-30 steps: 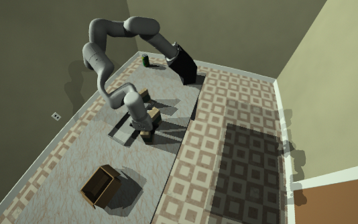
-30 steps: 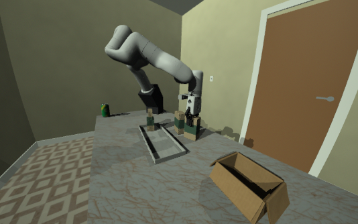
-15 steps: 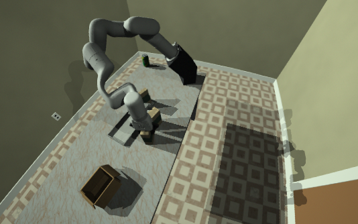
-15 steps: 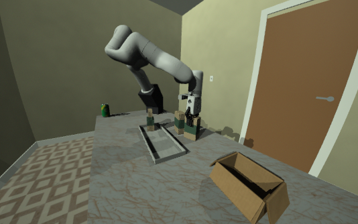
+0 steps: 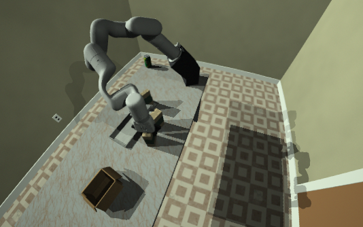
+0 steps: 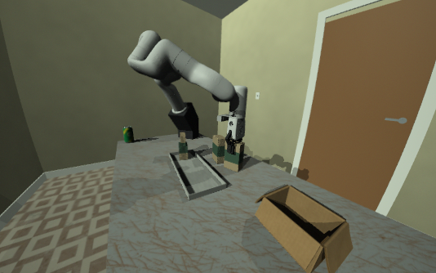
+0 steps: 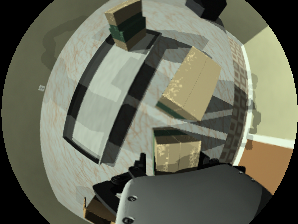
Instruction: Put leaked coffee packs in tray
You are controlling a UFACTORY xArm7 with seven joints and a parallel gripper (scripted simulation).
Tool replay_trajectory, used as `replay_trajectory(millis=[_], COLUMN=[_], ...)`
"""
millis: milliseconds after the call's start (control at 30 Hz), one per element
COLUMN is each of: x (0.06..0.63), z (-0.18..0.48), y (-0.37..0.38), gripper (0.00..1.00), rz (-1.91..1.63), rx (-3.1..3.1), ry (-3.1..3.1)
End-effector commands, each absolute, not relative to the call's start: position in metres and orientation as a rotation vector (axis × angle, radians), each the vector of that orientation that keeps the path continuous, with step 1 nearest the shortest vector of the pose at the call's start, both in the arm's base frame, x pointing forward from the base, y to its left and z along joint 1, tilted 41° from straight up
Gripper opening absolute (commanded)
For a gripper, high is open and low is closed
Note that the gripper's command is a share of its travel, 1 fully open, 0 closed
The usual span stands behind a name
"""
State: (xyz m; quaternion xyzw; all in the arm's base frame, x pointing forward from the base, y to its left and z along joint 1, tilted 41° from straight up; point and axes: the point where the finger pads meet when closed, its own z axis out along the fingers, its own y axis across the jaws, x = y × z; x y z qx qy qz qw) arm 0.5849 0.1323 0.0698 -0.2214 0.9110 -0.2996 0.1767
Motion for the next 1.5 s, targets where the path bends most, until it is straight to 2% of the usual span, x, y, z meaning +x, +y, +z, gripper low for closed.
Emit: replay_trajectory(millis=[0, 300, 633, 1467], x=[0.585, 0.583, 0.545, 0.545], z=[0.072, 0.074, 0.138, 0.138], y=[0.135, 0.137, 0.175, 0.176], gripper=[0.83, 0.83, 0.83, 0.83], rz=[-0.844, -0.844, -0.844, -0.844], rx=[-0.629, -0.629, -0.629, -0.629], ry=[2.575, 2.575, 2.575, 2.575])
